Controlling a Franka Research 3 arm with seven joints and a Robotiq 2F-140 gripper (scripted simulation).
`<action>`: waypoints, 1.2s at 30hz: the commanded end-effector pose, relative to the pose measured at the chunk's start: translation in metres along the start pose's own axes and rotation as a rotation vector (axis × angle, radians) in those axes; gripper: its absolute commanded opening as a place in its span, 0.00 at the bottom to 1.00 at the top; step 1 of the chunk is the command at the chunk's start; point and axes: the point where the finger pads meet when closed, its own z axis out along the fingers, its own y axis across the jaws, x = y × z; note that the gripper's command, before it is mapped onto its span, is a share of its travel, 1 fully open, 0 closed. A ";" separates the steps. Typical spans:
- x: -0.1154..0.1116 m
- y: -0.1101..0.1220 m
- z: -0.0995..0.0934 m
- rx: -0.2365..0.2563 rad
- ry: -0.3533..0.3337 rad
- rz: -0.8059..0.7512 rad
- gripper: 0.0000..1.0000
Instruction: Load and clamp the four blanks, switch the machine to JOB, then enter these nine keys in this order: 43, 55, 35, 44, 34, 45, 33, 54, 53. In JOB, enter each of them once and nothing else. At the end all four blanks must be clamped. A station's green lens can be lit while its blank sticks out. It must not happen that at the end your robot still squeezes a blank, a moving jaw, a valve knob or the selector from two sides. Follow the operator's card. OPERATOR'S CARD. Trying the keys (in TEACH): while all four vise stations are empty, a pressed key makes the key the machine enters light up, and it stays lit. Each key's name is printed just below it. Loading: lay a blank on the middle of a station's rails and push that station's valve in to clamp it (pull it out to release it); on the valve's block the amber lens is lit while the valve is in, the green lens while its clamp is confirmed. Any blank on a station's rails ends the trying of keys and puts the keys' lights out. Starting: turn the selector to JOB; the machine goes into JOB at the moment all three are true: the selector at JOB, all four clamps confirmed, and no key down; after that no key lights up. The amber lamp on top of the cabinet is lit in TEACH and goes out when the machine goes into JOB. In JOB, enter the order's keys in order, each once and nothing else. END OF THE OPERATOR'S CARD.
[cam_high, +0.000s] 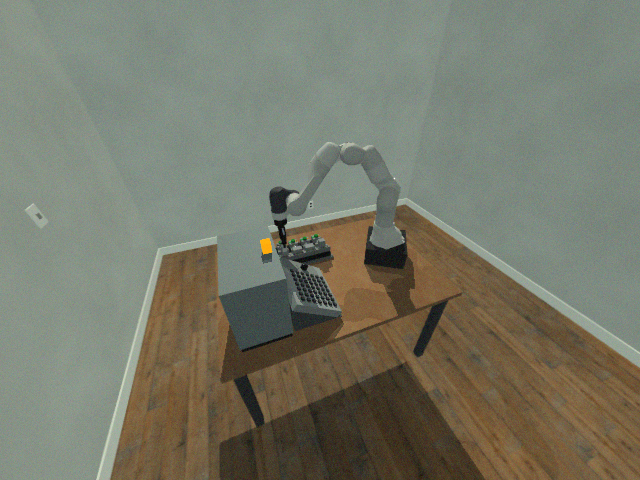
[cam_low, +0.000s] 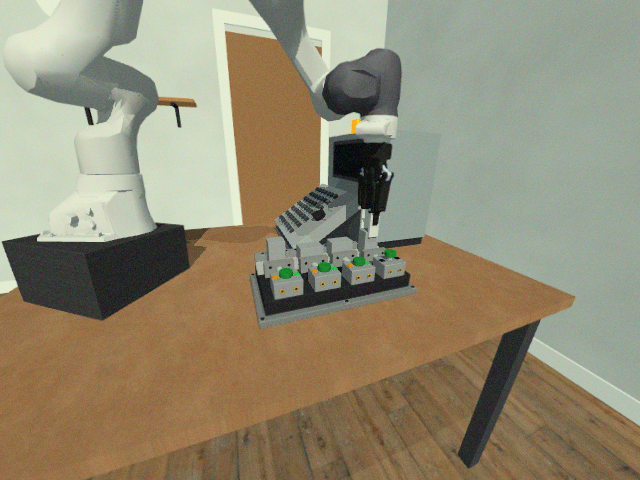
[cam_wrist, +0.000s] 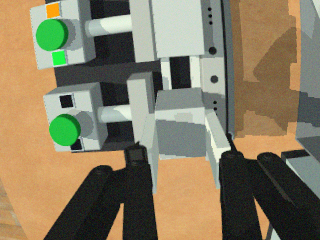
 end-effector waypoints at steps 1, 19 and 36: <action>-0.002 -0.001 -0.001 0.003 -0.006 0.006 0.00; -0.002 -0.001 -0.001 0.003 -0.006 0.006 0.00; -0.002 -0.001 -0.001 0.003 -0.006 0.006 0.40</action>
